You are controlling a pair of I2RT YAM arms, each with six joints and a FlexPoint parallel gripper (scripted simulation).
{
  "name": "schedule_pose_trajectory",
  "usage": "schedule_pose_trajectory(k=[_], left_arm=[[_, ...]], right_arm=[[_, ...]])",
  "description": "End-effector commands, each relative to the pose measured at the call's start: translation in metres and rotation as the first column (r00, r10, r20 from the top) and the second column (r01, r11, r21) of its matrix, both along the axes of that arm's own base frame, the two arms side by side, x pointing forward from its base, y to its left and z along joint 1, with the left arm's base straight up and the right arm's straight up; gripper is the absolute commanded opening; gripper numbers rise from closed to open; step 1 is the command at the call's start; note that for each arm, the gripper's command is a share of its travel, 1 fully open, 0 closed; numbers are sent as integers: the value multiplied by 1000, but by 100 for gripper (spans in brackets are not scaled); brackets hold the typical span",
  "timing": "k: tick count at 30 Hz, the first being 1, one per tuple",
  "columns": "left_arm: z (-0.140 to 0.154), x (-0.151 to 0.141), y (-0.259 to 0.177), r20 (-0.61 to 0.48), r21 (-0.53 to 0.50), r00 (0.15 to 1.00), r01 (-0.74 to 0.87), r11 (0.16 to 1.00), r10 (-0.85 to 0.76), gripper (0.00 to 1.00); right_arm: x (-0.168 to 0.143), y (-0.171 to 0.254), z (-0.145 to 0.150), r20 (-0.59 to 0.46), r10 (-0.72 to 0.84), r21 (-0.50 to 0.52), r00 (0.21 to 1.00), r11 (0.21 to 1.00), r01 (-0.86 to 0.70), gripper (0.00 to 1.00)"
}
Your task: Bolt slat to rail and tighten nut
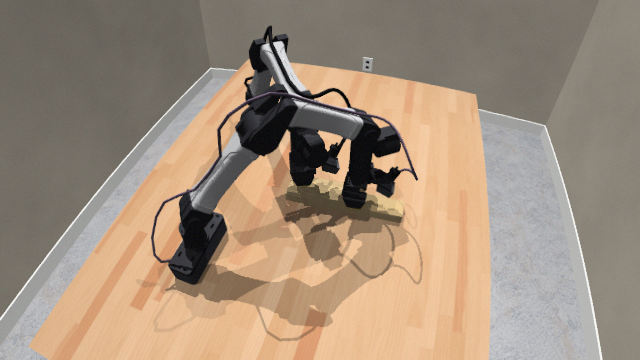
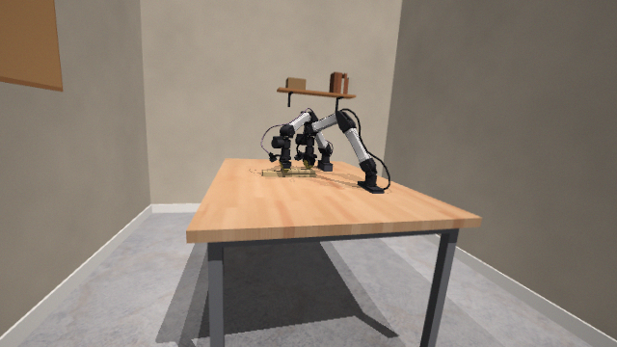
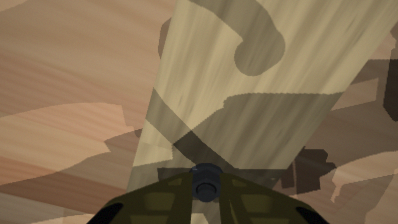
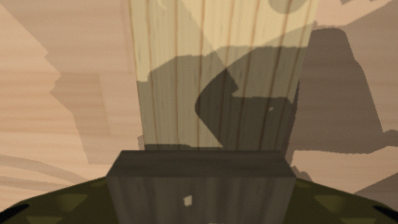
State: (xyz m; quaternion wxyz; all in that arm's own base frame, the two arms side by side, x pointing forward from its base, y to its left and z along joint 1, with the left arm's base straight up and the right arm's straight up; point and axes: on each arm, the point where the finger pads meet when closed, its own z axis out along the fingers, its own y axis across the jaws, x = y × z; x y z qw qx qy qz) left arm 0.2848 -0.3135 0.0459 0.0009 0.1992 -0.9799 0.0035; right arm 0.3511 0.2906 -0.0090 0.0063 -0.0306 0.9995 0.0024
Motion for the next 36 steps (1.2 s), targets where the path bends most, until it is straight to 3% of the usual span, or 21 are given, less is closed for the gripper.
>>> schedule_pose_trajectory(k=[1, 18, 25, 33, 36], left_arm=[[4, 2, -2, 11, -9, 1000, 1, 1000, -1, 11], [4, 2, -2, 10, -9, 1000, 15, 1000, -15, 11], [2, 2, -2, 10, -3, 964, 264, 964, -264, 11], [0, 2, -3, 8, 2, 833, 554, 833, -554, 11], [0, 2, -3, 7, 3, 810, 587, 810, -587, 11]], right_arm=[[3, 1, 5, 12, -1, 10, 1000, 1000, 0, 67], [3, 1, 5, 12, -1, 10, 1000, 1000, 0, 67], [3, 1, 5, 12, -1, 10, 1000, 1000, 0, 67], [3, 1, 5, 12, -1, 10, 1000, 1000, 0, 67], [3, 1, 5, 12, -1, 10, 1000, 1000, 0, 67]])
